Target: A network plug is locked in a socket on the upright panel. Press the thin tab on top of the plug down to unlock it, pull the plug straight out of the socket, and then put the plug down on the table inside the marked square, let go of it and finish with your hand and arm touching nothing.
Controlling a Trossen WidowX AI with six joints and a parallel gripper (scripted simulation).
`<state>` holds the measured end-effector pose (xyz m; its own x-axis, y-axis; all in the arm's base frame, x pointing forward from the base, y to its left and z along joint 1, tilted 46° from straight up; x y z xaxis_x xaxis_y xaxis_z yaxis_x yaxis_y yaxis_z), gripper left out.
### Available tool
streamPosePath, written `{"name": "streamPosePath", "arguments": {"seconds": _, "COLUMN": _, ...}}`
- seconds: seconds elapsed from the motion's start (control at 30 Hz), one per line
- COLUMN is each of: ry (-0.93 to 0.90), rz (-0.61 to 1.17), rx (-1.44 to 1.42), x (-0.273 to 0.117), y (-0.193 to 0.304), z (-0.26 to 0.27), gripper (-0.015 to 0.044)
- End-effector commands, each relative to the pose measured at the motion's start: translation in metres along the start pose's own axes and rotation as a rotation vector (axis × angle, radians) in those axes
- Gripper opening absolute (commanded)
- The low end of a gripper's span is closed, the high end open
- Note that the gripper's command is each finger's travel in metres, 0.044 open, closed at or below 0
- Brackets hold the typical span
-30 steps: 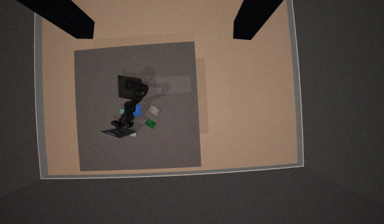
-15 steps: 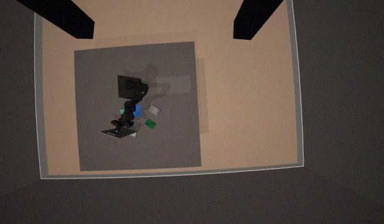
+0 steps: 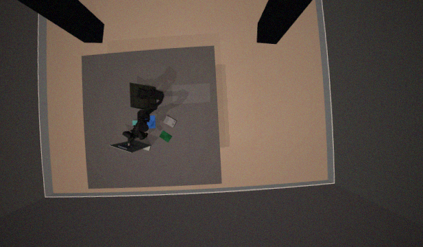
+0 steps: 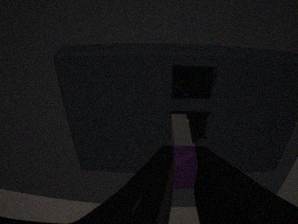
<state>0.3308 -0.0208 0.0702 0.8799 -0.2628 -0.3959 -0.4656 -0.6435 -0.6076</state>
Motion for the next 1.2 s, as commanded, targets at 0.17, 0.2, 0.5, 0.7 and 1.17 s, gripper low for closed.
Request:
{"name": "streamPosePath", "arguments": {"seconds": 0.17, "ry": 0.000, "rz": 0.000, "rx": -0.003, "x": -0.006, "y": 0.002, "z": 0.000, "gripper": 0.0000}}
{"name": "streamPosePath", "arguments": {"seconds": 0.2, "ry": 0.000, "rz": 0.000, "rx": -0.003, "x": -0.007, "y": 0.002, "z": 0.000, "gripper": 0.0000}}
{"name": "streamPosePath", "arguments": {"seconds": 0.5, "ry": -0.001, "rz": 0.001, "rx": -0.003, "x": -0.012, "y": 0.003, "z": 0.000, "gripper": 0.0000}}
{"name": "streamPosePath", "arguments": {"seconds": 0.7, "ry": -0.001, "rz": 0.001, "rx": -0.003, "x": -0.015, "y": 0.004, "z": 0.000, "gripper": 0.0000}}
{"name": "streamPosePath", "arguments": {"seconds": 1.17, "ry": -0.001, "rz": 0.001, "rx": -0.003, "x": -0.022, "y": 0.005, "z": 0.000, "gripper": 0.0000}}
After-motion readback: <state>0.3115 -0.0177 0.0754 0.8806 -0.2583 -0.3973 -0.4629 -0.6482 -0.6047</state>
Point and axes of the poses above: the point midway between the two fingers, 35 mm back from their tips, its own x axis out along the fingers, its own z axis across the jaws, y = z × x, the point moved 6 cm from there along -x, back along the fingers, and after that the axes turned 1 degree about x, right-handed, at the moved point
